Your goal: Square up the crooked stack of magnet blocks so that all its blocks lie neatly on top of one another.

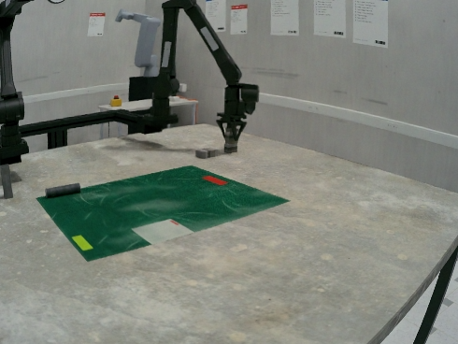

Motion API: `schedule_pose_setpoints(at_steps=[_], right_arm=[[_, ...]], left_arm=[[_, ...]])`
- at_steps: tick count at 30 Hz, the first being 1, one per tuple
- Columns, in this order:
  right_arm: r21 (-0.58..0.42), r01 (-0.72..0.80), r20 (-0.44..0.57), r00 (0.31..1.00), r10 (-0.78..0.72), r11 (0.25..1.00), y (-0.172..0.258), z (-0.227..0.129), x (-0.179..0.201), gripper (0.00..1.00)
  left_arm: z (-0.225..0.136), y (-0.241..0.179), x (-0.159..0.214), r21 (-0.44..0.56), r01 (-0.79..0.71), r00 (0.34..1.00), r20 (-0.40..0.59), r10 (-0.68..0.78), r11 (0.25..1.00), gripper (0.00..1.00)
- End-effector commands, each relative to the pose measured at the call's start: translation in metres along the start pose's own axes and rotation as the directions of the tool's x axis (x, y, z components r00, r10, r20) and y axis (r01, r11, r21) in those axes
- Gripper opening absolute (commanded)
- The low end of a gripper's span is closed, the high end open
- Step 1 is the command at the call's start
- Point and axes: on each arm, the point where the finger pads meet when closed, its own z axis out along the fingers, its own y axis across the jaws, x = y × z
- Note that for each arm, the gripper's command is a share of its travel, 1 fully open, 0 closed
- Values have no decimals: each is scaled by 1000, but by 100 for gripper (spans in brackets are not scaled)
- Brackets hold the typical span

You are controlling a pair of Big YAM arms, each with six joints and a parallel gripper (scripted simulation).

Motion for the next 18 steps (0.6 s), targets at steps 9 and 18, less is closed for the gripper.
schedule_pose_setpoints(at_steps=[9, 18], right_arm=[[10, -14, 26, 1000, 14, 1000, -6, 3, -22, 100], [10, -14, 26, 1000, 14, 1000, -6, 3, -22, 100]], left_arm=[[-16, -5, -1, 7, -20, 1000, 6, 20, 1000, 59], [-26, -21, -14, 43, -20, 999, 33, 19, 999, 59]])
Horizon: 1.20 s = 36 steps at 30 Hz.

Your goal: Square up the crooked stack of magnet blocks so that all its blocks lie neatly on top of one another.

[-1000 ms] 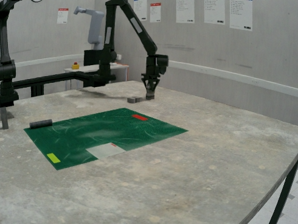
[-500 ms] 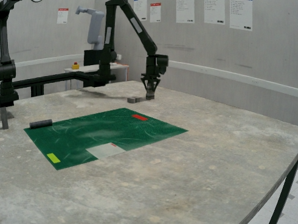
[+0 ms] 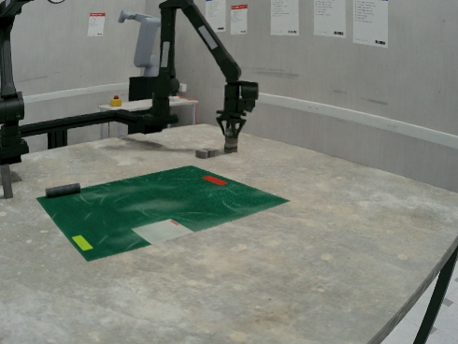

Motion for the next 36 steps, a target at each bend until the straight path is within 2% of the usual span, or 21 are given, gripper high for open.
schedule_pose_setpoints(at_steps=[1, 4, 7, 10, 11, 36], right_arm=[[10, -14, 26, 1000, 14, 1000, -6, 3, -22, 100], [10, -14, 26, 1000, 14, 1000, -6, 3, -22, 100], [10, -14, 26, 1000, 14, 1000, -6, 3, -22, 100], [10, -14, 26, 1000, 14, 1000, -6, 3, -22, 100], [10, -14, 26, 1000, 14, 1000, -6, 3, -22, 100], [10, -14, 26, 1000, 14, 1000, -6, 3, -22, 100]], left_arm=[[-17, -23, -15, 46, -20, 999, 36, 19, 999, 59], [3, -1, 1, -2, -20, 1000, -1, 20, 1000, 59], [-11, -20, -13, 31, -14, 1000, 24, 14, 999, 59], [-7, -10, -5, 13, -15, 1000, 11, 15, 1000, 59], [-7, -10, -5, 13, -13, 1000, 11, 13, 1000, 30], [-7, -10, -5, 13, -13, 1000, 11, 13, 1000, 29]])
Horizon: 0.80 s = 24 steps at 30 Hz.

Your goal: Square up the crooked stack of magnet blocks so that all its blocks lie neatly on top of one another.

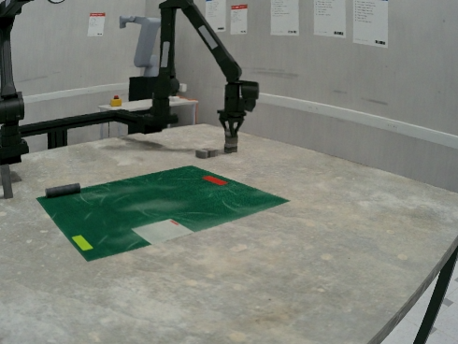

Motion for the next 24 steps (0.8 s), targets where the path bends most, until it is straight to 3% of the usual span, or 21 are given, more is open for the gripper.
schedule_pose_setpoints(at_steps=[1, 24], right_arm=[[10, -14, 26, 1000, 14, 1000, -6, 3, -22, 100], [10, -14, 26, 1000, 14, 1000, -6, 3, -22, 100]], left_arm=[[-5, -8, -4, 9, -10, 1000, 8, 10, 1000, 29], [-5, -8, -4, 9, -10, 1000, 8, 10, 1000, 27]])
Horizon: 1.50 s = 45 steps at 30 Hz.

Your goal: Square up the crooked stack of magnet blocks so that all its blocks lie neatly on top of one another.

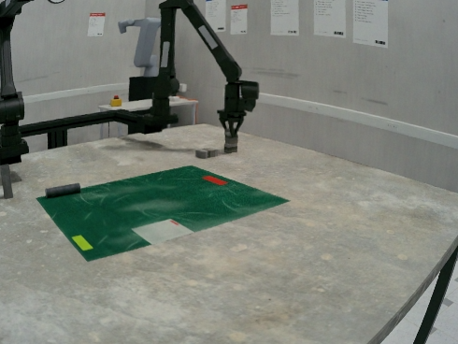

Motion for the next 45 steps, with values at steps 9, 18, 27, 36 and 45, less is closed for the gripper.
schedule_pose_setpoints(at_steps=[9, 18, 27, 36, 45], right_arm=[[10, -14, 26, 1000, 14, 1000, -6, 3, -22, 100], [10, -14, 26, 1000, 14, 1000, -6, 3, -22, 100], [10, -14, 26, 1000, 14, 1000, -6, 3, -22, 100], [10, -14, 26, 1000, 14, 1000, -6, 3, -22, 100], [10, -14, 26, 1000, 14, 1000, -6, 3, -22, 100]], left_arm=[[-5, -8, -4, 9, -12, 1000, 8, 11, 1000, 59], [-5, -8, -4, 9, -11, 1000, 8, 11, 1000, 59], [-26, -20, -12, 38, -14, 999, 30, 13, 999, 59], [-12, -11, -6, 19, -13, 1000, 17, 13, 1000, 59], [-16, -11, -6, 8, -9, 1000, 9, 9, 1000, 59]])
